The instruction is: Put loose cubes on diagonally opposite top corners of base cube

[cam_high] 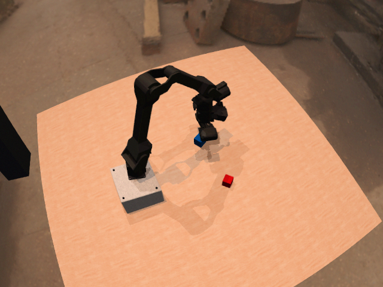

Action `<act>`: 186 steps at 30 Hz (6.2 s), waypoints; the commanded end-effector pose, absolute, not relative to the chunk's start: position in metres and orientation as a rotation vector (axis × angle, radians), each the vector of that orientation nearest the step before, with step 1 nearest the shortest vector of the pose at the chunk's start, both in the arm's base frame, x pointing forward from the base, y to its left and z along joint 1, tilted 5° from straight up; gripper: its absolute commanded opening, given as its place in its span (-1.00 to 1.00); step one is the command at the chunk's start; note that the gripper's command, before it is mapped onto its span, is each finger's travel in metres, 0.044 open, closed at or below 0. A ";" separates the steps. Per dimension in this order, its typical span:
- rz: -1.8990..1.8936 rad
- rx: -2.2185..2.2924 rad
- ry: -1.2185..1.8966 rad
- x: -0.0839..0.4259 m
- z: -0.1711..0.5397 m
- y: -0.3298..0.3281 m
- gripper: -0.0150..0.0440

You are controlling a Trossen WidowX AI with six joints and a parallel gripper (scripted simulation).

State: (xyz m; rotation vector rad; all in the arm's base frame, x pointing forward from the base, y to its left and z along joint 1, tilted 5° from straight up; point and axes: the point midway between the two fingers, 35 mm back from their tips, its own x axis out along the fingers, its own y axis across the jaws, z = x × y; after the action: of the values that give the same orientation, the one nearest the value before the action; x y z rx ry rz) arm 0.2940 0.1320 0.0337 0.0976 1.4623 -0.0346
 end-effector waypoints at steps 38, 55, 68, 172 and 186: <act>-0.104 0.166 1.451 0.305 0.067 0.100 0.41; -0.368 0.429 1.413 0.328 0.090 -0.023 0.41; -0.493 0.571 1.403 0.320 0.098 -0.084 0.41; -0.493 0.571 1.403 0.320 0.101 -0.083 -0.14; -0.403 0.488 1.402 0.322 0.102 -0.048 -0.14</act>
State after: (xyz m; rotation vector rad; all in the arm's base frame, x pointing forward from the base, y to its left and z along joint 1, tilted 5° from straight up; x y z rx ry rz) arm 0.3246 -0.0542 0.1051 0.5028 1.3929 -0.4129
